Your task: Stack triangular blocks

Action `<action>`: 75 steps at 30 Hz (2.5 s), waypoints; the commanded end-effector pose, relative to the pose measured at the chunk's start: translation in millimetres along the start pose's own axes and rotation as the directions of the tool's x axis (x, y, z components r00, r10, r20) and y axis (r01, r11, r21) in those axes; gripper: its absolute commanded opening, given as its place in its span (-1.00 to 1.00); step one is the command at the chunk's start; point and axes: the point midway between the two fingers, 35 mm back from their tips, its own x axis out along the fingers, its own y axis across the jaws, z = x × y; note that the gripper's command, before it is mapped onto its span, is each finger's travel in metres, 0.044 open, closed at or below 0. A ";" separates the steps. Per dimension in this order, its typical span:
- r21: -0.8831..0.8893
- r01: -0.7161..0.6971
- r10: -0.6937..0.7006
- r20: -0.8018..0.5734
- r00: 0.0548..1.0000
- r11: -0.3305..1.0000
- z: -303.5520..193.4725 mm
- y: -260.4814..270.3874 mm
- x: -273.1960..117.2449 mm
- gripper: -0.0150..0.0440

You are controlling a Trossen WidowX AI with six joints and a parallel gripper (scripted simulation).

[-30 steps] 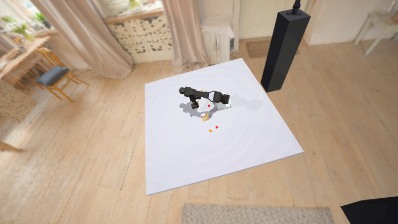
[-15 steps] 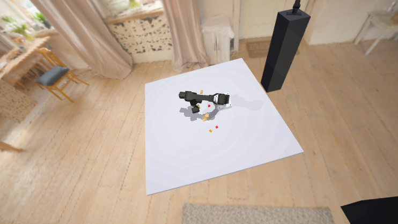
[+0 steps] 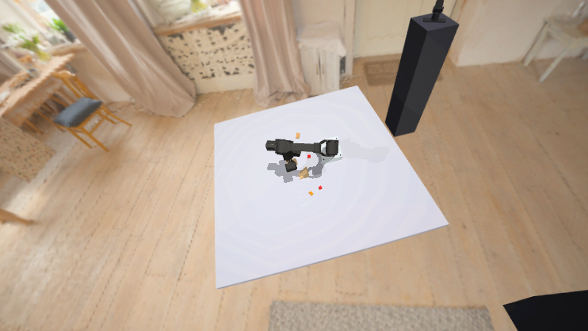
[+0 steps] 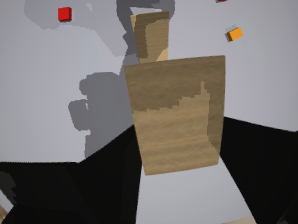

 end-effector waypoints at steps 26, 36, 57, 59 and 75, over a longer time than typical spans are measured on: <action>0.006 0.010 -0.010 0.005 1.000 1.000 41.2 2.1 86.5 -0.49; 0.004 0.007 -0.007 -0.001 1.000 1.000 44.2 0.5 92.0 -0.49; 0.008 0.011 -0.010 -0.002 1.000 1.000 44.8 1.0 92.2 -0.49; 0.008 0.011 -0.010 -0.002 1.000 1.000 44.8 1.0 92.2 -0.49; 0.009 0.011 -0.011 -0.002 1.000 1.000 48.0 0.9 100.4 -0.49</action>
